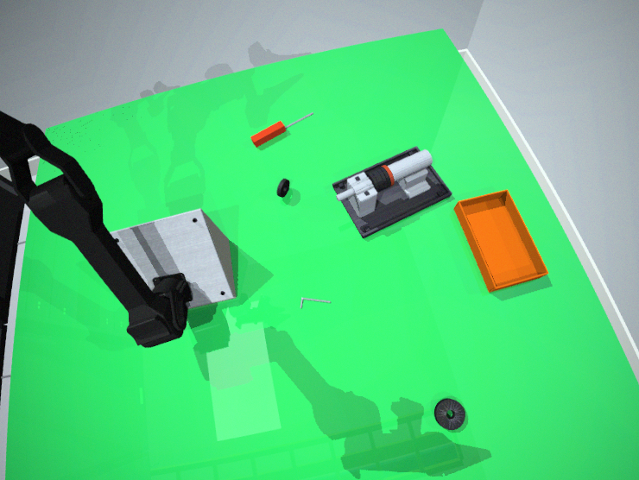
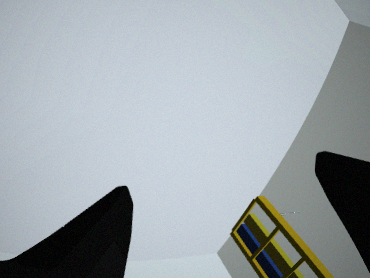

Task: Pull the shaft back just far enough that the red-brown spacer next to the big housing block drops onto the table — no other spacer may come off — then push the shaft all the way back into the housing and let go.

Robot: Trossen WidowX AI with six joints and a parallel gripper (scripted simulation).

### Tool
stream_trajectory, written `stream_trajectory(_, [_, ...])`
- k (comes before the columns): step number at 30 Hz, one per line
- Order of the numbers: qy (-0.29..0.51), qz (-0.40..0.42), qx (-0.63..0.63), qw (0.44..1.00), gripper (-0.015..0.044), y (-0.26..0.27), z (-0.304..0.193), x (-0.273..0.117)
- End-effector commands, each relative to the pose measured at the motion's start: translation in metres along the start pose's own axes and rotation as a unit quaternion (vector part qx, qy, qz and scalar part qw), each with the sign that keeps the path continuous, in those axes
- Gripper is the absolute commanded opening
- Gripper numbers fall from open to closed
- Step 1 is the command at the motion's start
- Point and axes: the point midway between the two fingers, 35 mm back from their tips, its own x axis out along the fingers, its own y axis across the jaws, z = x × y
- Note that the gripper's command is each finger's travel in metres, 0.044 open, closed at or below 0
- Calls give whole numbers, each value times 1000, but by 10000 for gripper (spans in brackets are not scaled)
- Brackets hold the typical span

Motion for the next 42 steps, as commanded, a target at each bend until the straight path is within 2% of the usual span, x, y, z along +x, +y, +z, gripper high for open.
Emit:
stream_trajectory(1, [2,-2,2,1000,426,0,-2,-1])
stream_trajectory(3, [14,-22,15,1000,440,-3,-19,-11])
stream_trajectory(6, [42,-53,88,994,440,2,-71,-30])
stream_trajectory(12, [78,-81,168,979,440,21,-134,-44])
stream_trajectory(20, [134,-117,353,919,440,87,-246,-68])
stream_trajectory(25, [151,-115,424,886,440,137,-286,-76])
stream_trajectory(34, [181,-101,631,747,440,260,-356,-66])
stream_trajectory(42, [180,-62,785,590,440,368,-367,-35])
